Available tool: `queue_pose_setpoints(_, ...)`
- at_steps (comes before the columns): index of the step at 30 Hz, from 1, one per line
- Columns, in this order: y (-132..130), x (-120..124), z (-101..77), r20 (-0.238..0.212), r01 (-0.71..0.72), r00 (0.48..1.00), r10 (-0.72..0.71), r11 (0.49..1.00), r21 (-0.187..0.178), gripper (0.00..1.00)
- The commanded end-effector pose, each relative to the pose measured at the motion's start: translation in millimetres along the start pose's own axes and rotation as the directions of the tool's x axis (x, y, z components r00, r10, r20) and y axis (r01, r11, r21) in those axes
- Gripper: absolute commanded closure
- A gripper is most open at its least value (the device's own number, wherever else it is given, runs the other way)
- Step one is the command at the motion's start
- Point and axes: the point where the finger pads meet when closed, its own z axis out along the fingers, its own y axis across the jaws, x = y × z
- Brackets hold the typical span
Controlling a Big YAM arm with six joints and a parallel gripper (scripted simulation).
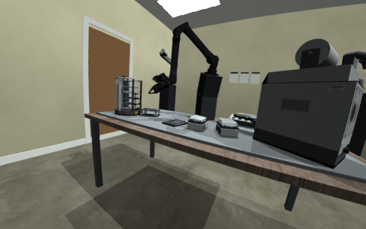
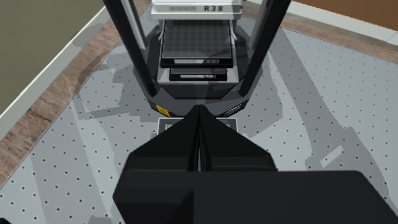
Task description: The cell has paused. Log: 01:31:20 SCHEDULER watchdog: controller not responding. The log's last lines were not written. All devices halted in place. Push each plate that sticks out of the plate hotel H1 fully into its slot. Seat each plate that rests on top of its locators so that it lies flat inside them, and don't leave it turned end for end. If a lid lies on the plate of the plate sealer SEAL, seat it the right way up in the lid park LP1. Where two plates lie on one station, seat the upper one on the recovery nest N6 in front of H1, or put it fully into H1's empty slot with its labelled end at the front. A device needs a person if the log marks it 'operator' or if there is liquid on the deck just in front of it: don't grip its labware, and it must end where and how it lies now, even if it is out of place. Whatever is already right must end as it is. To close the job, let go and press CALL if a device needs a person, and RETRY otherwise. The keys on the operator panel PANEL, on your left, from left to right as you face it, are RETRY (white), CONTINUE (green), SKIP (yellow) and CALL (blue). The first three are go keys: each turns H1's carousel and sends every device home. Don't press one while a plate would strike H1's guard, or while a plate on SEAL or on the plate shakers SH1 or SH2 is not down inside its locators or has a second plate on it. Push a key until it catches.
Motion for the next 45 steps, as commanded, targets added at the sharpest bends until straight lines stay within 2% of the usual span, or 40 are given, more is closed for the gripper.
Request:
queue_pose_setpoints(1, 14.8, -8.8, -8.6, 0.028, -0.010, 1.000, 0.011, 1.000, -0.026, 1.00)
queue_pose_setpoints(16, 13.3, 3.8, -25.0, 0.023, -0.010, 1.000, 0.010, 1.000, -0.024, 1.00)
queue_pose_setpoints(18, 12.3, 6.1, -24.6, 0.014, -0.008, 1.000, 0.008, 1.000, -0.020, 1.00)
queue_pose_setpoints(20, -8.3, 13.1, -7.8, -0.012, -0.002, 1.000, 0.002, 1.000, 0.014, 1.00)
queue_pose_setpoints(22, -8.3, 13.1, -7.8, -0.012, -0.002, 1.000, 0.002, 1.000, 0.014, 1.00)
queue_pose_setpoints(24, -8.3, 10.0, 0.0, -0.012, 0.004, 1.000, -0.003, 1.000, 0.013, 1.00)
queue_pose_setpoints(30, -5.7, 17.3, -5.0, -0.025, 0.011, 1.000, -0.011, 1.000, 0.011, 1.00)
queue_pose_setpoints(45, -5.2, 16.3, -5.0, -0.021, 0.010, 1.000, -0.010, 1.000, 0.009, 1.00)
